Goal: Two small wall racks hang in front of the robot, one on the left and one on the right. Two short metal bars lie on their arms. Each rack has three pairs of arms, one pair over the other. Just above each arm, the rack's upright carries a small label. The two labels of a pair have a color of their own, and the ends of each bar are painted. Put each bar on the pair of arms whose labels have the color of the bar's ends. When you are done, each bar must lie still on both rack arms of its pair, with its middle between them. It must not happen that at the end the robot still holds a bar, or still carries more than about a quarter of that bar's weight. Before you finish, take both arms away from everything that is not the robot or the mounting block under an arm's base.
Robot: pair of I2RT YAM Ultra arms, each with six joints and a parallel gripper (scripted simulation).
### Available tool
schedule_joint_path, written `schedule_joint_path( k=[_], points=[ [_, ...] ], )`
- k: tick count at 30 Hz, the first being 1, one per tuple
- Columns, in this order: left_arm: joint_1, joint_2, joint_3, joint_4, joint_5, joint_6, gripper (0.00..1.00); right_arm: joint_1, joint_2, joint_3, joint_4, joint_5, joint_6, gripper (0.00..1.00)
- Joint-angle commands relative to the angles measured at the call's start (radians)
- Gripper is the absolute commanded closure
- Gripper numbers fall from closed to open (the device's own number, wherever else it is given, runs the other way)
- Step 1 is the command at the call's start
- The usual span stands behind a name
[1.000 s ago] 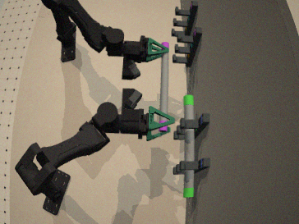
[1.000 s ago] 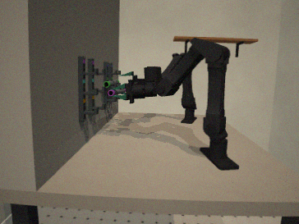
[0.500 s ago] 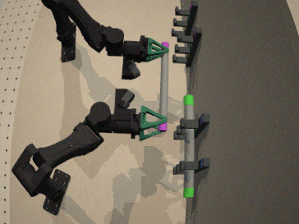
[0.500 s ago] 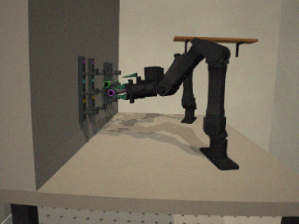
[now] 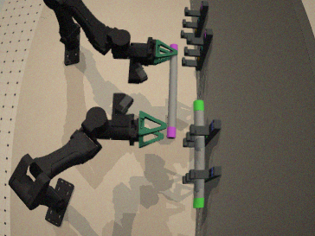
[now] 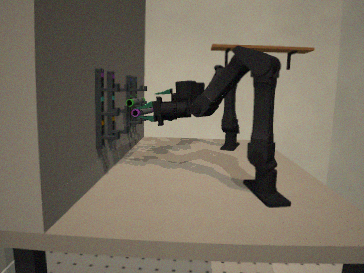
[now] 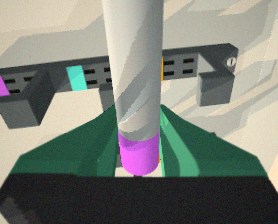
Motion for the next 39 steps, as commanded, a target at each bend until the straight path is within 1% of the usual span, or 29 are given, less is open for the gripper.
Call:
schedule_joint_path(
  k=[1,18,39],
  points=[
    [0.006,-0.040,0.046,0.036,-0.001,-0.023,1.00,0.022,-0.039,-0.016,0.024,0.031,0.013,0.00],
    [0.006,-0.042,0.044,0.035,-0.001,-0.023,1.00,0.096,-0.102,-0.078,0.023,0.105,0.013,0.00],
    [0.006,-0.042,0.044,0.034,-0.002,-0.023,1.00,0.053,-0.143,-0.117,0.023,0.063,0.011,0.00]
  ],
)
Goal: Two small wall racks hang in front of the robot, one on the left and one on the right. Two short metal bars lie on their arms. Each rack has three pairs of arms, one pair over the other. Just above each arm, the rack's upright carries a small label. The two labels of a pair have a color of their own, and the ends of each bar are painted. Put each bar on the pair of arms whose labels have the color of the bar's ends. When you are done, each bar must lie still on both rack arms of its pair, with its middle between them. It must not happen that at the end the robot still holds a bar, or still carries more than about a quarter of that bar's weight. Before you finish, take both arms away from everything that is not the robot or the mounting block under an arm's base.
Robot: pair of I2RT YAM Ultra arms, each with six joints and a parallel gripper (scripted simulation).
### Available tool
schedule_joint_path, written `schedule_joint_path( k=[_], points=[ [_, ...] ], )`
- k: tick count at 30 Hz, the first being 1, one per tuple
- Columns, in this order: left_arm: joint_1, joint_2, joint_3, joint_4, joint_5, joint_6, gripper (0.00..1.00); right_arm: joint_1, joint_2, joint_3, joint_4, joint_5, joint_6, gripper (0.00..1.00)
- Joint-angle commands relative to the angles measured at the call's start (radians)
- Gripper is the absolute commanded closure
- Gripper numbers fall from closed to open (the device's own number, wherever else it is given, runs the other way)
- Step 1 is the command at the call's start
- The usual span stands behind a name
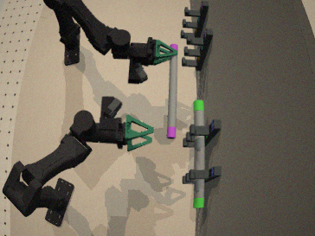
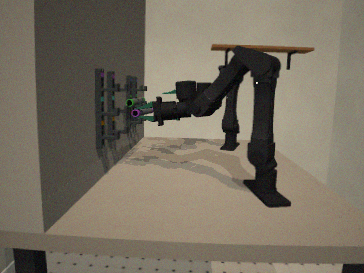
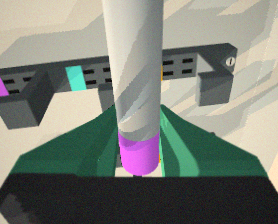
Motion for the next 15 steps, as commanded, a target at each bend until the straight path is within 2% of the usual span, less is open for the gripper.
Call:
schedule_joint_path(
  k=[1,15],
  points=[
    [0.006,-0.042,0.044,0.037,-0.002,-0.023,1.00,-0.016,-0.032,-0.010,0.021,-0.017,0.011,0.00],
    [0.006,-0.043,0.044,0.036,-0.002,-0.023,1.00,-0.050,-0.059,-0.035,0.019,-0.051,0.011,0.00]
  ],
)
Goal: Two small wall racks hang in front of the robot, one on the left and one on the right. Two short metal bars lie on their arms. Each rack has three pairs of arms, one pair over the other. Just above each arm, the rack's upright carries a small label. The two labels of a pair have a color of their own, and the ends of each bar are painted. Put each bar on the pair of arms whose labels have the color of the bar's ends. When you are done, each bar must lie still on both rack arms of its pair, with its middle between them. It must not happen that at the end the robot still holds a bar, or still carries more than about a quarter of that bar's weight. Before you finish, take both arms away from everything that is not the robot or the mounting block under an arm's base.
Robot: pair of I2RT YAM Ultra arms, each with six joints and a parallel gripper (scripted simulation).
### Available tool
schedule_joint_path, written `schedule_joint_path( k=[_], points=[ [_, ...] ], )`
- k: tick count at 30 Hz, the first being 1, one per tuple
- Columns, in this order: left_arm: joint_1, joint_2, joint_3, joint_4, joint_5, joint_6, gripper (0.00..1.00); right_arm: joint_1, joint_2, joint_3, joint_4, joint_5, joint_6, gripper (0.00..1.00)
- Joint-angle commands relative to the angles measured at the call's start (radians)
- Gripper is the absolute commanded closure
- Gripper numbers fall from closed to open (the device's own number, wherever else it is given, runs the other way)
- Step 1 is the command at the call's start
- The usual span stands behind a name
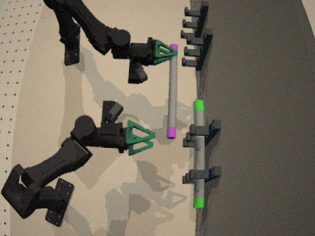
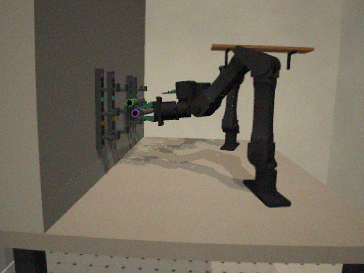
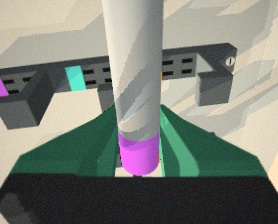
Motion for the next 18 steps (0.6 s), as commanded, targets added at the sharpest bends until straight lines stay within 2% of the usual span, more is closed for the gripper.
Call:
schedule_joint_path(
  k=[1,18],
  points=[
    [0.006,-0.043,0.045,0.036,-0.002,-0.023,1.00,-0.013,-0.029,-0.007,0.019,-0.019,0.011,0.00],
    [0.006,-0.044,0.045,0.034,-0.001,-0.023,1.00,-0.058,-0.062,-0.036,0.015,-0.064,0.011,0.00]
  ],
)
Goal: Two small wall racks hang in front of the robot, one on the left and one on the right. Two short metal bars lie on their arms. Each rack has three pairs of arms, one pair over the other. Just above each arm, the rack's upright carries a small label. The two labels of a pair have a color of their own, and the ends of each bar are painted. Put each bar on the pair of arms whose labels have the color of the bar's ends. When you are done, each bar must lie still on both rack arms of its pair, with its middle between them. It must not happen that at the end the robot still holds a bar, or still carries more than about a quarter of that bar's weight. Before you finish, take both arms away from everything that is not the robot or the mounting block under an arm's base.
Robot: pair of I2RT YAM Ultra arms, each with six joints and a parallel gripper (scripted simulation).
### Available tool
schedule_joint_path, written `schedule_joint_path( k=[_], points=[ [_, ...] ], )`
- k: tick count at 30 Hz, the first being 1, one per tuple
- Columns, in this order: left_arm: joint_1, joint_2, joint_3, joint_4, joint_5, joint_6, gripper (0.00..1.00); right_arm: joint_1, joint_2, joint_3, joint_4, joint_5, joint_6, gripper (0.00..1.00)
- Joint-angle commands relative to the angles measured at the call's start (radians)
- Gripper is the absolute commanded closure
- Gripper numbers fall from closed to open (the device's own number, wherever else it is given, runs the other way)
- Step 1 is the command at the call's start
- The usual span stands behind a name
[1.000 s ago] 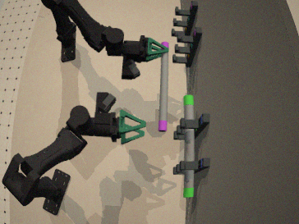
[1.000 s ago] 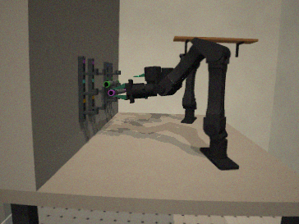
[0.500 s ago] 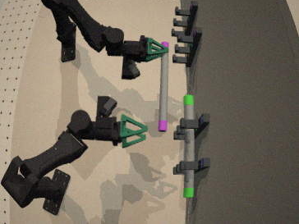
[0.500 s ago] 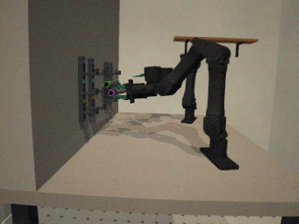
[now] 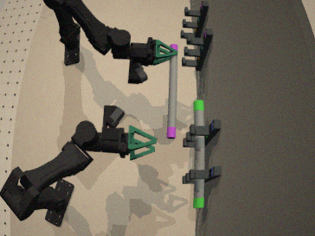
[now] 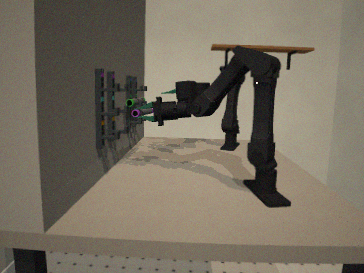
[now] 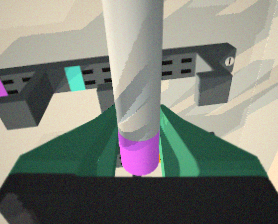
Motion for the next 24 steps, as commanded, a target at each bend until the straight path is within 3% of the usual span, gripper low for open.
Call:
schedule_joint_path(
  k=[1,24],
  points=[
    [0.006,-0.044,0.046,0.036,-0.001,-0.023,1.00,-0.015,-0.030,-0.008,0.015,-0.020,0.011,0.00],
    [0.006,-0.048,0.048,0.028,-0.001,-0.023,1.00,-0.083,-0.073,-0.044,0.009,-0.088,0.011,0.00]
  ],
)
